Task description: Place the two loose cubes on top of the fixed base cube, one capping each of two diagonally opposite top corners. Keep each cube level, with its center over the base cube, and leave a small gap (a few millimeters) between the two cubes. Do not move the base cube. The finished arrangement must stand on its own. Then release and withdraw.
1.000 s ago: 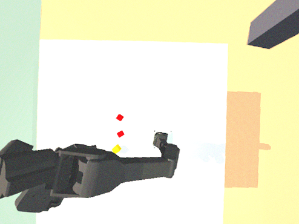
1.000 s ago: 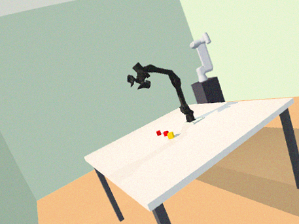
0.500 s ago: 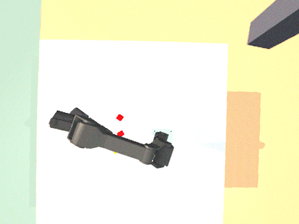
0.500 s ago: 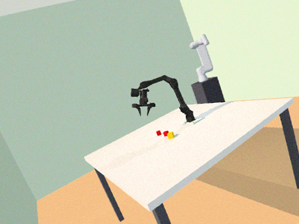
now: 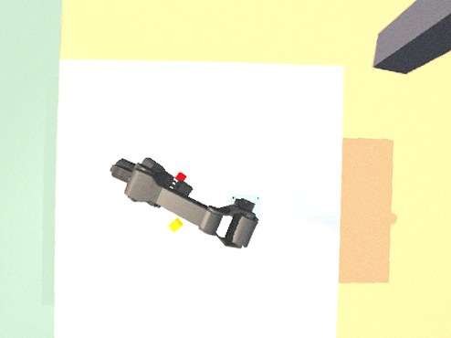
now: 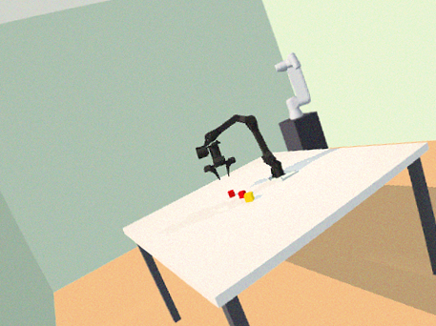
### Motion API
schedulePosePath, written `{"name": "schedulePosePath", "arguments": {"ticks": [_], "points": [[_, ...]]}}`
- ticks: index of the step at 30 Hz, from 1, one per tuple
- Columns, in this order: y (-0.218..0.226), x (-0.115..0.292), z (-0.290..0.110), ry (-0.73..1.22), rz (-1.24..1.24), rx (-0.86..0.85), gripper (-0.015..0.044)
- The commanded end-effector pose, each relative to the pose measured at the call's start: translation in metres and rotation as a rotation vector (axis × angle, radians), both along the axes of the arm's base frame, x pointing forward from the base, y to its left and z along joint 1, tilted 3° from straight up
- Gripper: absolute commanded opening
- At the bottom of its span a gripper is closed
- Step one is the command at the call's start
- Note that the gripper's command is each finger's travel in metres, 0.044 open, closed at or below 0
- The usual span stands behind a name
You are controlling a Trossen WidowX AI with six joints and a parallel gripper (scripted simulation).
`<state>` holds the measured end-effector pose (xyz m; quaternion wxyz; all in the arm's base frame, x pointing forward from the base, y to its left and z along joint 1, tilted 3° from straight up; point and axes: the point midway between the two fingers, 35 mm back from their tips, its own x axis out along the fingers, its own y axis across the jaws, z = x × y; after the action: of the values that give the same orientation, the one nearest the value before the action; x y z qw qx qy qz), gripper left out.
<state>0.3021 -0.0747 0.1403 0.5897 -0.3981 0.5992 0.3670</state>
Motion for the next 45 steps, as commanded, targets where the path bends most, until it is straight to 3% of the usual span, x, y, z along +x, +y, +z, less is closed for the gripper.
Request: {"name": "schedulePosePath", "arguments": {"ticks": [1, 5, 38, 44, 45], "points": [[-0.002, -0.003, -0.026, 0.024, 0.006, -0.002, 0.0265], [-0.002, -0.005, -0.052, 0.025, 0.006, -0.002, 0.0265], [-0.005, -0.006, -0.101, 0.025, 0.006, -0.002, 0.0265], [-0.005, -0.006, -0.101, 0.025, 0.006, -0.002, 0.0107], [-0.005, -0.006, -0.101, 0.025, 0.006, -0.002, 0.0105]]}}
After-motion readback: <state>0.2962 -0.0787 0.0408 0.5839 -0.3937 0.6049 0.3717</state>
